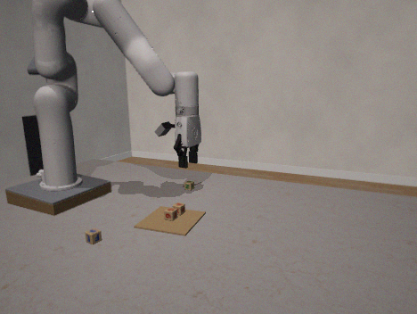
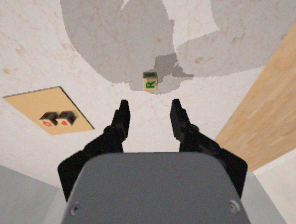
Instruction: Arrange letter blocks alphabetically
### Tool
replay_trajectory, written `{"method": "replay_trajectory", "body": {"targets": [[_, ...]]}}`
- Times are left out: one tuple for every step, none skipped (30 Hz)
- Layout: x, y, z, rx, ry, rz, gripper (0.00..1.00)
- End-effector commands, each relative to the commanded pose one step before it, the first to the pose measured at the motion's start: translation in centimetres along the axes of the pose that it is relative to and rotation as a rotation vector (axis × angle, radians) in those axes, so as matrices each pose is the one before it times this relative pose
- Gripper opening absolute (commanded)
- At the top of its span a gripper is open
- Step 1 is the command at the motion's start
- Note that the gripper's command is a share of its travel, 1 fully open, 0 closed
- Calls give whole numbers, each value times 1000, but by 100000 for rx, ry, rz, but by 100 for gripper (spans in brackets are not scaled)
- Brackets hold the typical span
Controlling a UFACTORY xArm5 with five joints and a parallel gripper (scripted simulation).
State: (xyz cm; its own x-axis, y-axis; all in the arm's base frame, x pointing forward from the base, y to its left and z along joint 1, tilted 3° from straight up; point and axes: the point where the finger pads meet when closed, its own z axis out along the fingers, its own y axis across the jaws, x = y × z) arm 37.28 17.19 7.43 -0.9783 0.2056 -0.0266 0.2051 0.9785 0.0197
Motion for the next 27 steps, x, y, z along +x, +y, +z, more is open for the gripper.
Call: {"method": "replay_trajectory", "body": {"targets": [[-99,78,-114,-210,-278,-5,63],[0,0,0,0,0,0,63],[0,0,0,0,0,0,63],[0,0,0,0,0,0,63],[0,0,0,0,0,0,63],[0,0,0,0,0,0,63],[0,0,0,0,0,0,63],[0,0,0,0,0,0,63],[0,0,0,0,0,0,63],[0,0,0,0,0,0,63],[0,0,0,0,0,0,63],[0,0,0,0,0,0,63],[0,0,0,0,0,0,63],[0,0,0,0,0,0,63],[0,0,0,0,0,0,63],[0,0,2,0,0,0,63],[-1,-1,4,0,0,0,63],[-1,-2,8,0,0,0,63],[-2,-3,12,1,0,0,63],[-3,-4,18,1,0,0,63],[-4,-5,24,1,1,0,63],[-5,-7,31,1,1,0,63],[-6,-8,38,2,1,0,63],[0,0,0,0,0,0,63],[0,0,0,0,0,0,63],[-7,-10,46,2,1,1,63],[-8,-12,54,2,1,1,63]]}}
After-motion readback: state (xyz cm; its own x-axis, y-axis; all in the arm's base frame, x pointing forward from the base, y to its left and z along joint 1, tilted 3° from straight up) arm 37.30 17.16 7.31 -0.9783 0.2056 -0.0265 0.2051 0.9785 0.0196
